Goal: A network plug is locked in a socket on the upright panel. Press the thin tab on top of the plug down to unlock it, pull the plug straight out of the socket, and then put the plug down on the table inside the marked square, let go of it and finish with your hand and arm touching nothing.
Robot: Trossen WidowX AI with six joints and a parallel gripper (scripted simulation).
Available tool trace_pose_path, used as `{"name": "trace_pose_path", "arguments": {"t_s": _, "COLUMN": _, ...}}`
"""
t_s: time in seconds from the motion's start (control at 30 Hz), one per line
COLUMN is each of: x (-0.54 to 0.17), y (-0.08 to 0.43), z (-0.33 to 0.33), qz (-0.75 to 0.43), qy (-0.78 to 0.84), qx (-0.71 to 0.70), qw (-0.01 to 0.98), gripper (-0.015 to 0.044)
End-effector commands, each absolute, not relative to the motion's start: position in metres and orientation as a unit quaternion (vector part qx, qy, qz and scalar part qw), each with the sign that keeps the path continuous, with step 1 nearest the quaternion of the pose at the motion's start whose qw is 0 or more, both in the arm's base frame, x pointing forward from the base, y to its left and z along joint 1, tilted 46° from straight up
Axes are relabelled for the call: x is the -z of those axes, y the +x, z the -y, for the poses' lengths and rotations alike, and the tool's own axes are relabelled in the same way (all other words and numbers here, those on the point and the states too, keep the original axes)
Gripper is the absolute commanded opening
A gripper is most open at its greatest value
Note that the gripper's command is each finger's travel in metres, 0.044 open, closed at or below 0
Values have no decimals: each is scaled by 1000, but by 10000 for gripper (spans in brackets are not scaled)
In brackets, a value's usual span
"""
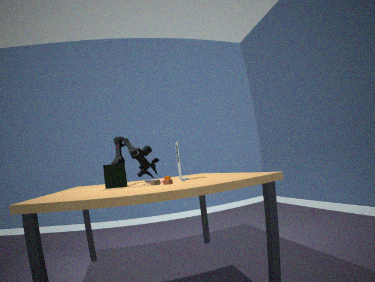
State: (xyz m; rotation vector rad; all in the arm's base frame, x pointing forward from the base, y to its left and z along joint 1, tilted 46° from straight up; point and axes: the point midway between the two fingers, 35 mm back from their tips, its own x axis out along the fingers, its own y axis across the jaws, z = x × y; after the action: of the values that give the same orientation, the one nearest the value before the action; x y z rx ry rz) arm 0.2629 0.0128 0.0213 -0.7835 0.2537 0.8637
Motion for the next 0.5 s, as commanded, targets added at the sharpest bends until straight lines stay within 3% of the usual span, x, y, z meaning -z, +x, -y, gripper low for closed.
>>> {"name": "trace_pose_path", "arguments": {"t_s": 0.0, "x": -25, "y": 264, "z": -9, "qz": -117, "qy": -372, "qx": -407, "qw": 826, "gripper": 156}}
{"name": "trace_pose_path", "arguments": {"t_s": 0.47, "x": -31, "y": 264, "z": 2, "qz": -119, "qy": -373, "qx": -409, "qw": 824, "gripper": 156}}
